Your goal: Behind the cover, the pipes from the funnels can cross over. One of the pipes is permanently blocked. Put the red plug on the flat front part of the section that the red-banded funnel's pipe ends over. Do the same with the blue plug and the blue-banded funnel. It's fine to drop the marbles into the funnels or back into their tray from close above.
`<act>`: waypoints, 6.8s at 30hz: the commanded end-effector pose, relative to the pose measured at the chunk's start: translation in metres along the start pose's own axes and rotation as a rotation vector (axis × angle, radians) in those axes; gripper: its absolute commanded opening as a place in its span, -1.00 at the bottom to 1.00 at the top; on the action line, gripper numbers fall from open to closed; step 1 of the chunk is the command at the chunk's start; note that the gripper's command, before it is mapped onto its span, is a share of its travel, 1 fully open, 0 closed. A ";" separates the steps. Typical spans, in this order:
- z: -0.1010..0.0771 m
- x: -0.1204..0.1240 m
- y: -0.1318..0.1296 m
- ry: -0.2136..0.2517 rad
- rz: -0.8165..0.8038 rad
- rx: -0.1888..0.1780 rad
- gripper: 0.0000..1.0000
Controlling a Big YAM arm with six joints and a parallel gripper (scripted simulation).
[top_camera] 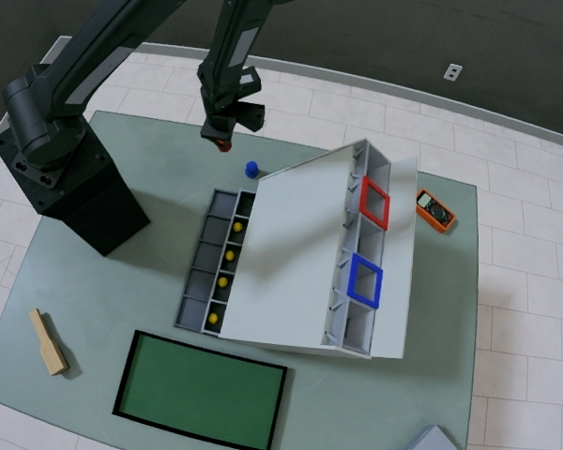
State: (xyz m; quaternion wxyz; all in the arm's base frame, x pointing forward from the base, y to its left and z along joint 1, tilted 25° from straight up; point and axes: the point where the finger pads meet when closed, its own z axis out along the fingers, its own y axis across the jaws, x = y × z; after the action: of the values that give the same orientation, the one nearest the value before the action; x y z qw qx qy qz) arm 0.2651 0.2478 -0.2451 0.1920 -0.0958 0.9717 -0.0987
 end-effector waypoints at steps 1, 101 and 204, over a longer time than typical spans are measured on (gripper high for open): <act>0.002 0.005 -0.002 0.013 -0.003 0.014 -1.00; 0.109 -0.008 -0.115 0.021 0.004 0.018 -1.00; -0.020 -0.013 -0.111 -0.021 -0.005 0.003 0.18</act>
State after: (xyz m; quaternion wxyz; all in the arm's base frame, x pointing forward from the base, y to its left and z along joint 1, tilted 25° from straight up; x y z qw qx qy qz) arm 0.2921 0.1511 -0.1955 0.2037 -0.0978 0.9692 -0.0983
